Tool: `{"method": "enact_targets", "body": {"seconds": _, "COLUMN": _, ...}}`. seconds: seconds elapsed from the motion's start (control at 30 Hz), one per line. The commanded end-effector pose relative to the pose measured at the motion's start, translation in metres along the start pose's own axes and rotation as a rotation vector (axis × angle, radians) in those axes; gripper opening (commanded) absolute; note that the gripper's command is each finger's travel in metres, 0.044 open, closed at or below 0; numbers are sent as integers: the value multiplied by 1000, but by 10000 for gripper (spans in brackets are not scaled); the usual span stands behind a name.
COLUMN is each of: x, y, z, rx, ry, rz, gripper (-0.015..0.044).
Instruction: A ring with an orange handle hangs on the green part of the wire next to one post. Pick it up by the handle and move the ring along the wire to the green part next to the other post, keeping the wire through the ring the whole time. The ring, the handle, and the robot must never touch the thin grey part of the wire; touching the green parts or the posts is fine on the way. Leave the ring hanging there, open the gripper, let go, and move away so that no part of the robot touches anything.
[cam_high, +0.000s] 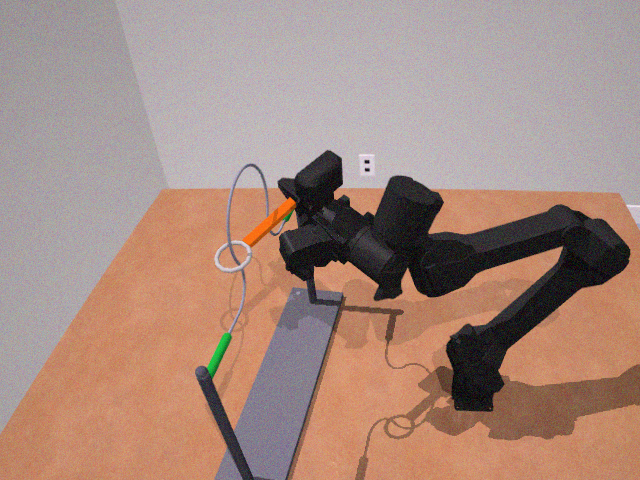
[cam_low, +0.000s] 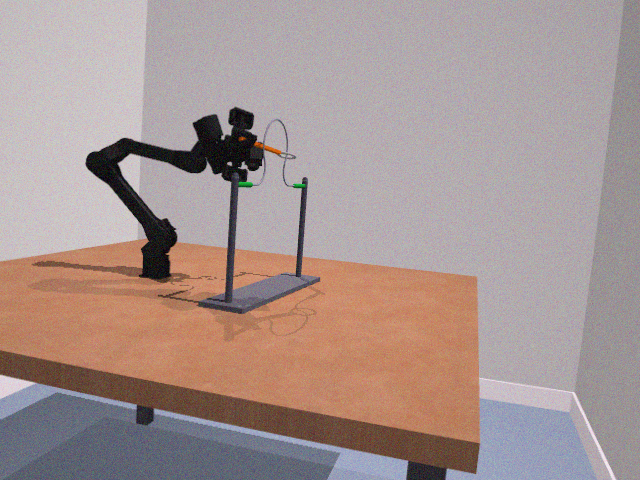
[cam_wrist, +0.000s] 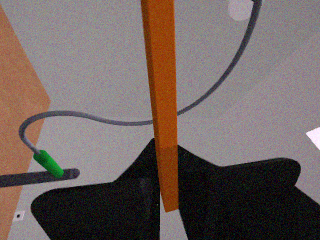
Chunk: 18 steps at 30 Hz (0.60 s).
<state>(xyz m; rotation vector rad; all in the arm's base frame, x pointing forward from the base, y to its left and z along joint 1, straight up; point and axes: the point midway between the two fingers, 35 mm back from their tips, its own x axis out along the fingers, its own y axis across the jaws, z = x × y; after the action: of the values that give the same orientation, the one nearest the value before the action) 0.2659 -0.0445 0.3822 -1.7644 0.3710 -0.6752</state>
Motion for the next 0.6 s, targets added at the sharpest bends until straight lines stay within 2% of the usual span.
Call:
{"method": "enact_targets", "body": {"seconds": 0.0, "x": -1, "y": 1, "z": 0, "rx": -40, "ry": -5, "rz": -25, "gripper": -150}}
{"method": "enact_targets", "body": {"seconds": 0.57, "x": -1, "y": 19, "z": -3, "rx": -32, "ry": -4, "rz": -20, "gripper": -150}}
